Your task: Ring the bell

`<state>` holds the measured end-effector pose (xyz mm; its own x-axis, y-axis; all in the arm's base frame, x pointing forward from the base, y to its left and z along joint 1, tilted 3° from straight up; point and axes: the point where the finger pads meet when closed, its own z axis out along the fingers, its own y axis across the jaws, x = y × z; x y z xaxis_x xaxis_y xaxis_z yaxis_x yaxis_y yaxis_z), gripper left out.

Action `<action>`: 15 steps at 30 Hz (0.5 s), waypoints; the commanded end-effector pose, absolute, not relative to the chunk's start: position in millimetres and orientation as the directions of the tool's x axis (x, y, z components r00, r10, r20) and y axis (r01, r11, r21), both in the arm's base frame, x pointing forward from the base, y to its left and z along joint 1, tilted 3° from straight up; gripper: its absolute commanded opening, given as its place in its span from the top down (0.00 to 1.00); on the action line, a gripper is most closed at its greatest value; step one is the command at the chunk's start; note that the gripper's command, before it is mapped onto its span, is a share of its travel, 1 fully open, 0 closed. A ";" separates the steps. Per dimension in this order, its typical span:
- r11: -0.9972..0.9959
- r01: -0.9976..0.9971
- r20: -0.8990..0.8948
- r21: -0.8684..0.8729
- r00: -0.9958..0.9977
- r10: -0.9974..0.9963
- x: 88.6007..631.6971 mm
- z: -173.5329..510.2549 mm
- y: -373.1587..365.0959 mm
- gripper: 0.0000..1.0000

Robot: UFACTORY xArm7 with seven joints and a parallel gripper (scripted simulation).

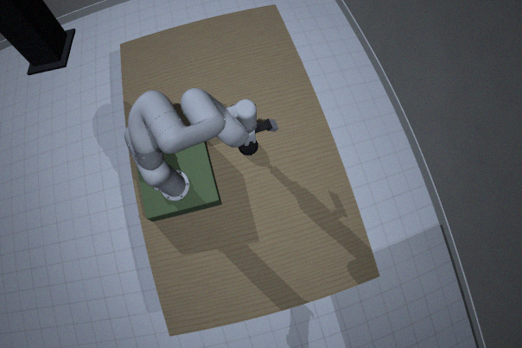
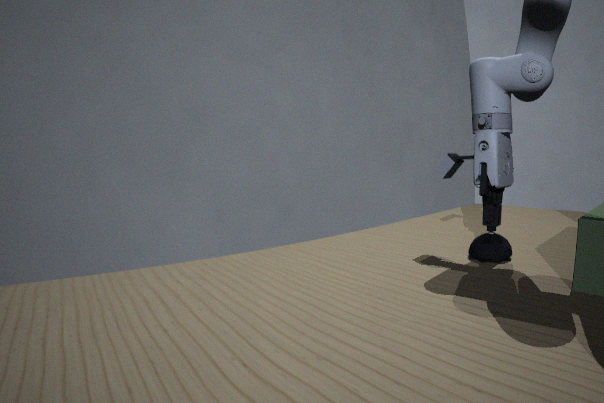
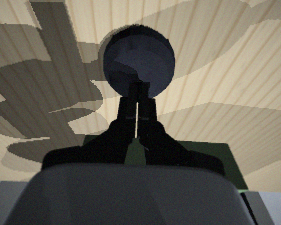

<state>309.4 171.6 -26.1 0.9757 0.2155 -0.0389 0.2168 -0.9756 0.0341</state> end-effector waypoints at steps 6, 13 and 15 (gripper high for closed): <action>-0.976 0.217 -0.039 0.034 0.976 0.215 310.0 -22.1 172.0 1.00; -0.976 0.217 -0.039 0.034 0.976 0.215 310.4 -8.0 172.6 1.00; -0.976 0.217 -0.039 0.034 0.976 0.215 310.5 -5.4 172.7 1.00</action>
